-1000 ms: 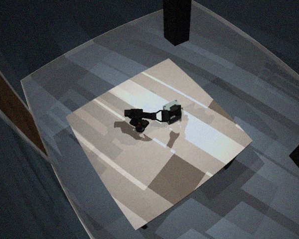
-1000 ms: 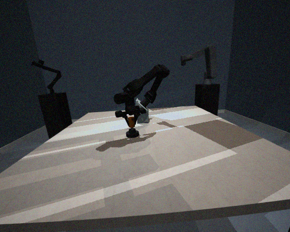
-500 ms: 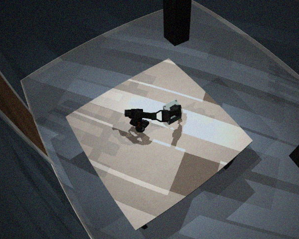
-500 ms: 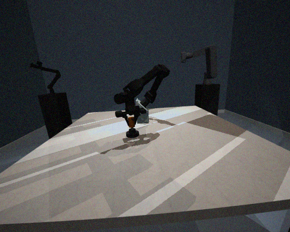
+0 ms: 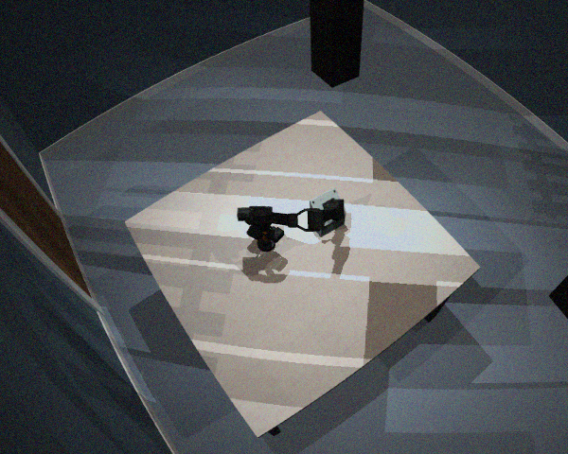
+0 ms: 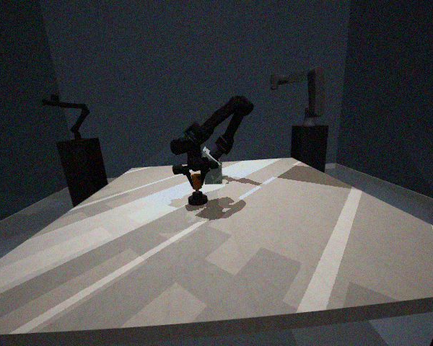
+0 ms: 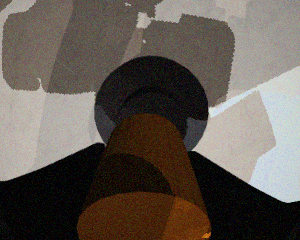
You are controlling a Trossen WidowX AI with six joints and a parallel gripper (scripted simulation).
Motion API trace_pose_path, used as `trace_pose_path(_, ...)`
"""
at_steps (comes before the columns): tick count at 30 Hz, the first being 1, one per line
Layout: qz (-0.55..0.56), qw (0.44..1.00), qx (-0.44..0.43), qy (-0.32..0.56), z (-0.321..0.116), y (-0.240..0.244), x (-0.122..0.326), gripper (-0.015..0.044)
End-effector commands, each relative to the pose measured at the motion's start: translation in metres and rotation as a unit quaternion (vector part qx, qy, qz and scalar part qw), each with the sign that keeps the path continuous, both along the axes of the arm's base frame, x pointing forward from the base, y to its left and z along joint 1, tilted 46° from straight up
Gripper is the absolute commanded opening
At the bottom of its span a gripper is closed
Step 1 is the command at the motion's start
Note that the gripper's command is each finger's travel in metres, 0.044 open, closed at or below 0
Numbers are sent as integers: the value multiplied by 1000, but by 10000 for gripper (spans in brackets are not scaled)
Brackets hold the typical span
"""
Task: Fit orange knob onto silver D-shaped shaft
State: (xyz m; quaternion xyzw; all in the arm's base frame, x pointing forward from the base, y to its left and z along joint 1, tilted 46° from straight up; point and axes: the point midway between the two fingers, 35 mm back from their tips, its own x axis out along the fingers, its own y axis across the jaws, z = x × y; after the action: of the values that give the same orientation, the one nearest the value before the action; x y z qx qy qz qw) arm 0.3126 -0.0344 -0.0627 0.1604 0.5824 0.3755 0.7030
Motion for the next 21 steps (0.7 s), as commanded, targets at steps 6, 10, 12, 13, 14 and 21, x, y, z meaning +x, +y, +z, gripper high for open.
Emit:
trace_pose_path(6,-70,995,2,70,-1,-1,3,0)
trace_pose_path(10,-70,995,2,70,-2,-1,5,0)
trace_pose_path(12,-70,995,2,70,-2,-2,6,0)
trace_pose_path(13,-70,995,2,70,-2,-2,6,0)
trace_pose_path(14,-70,995,2,70,-1,-3,7,0)
trace_pose_path(21,-70,995,2,70,0,-2,8,0)
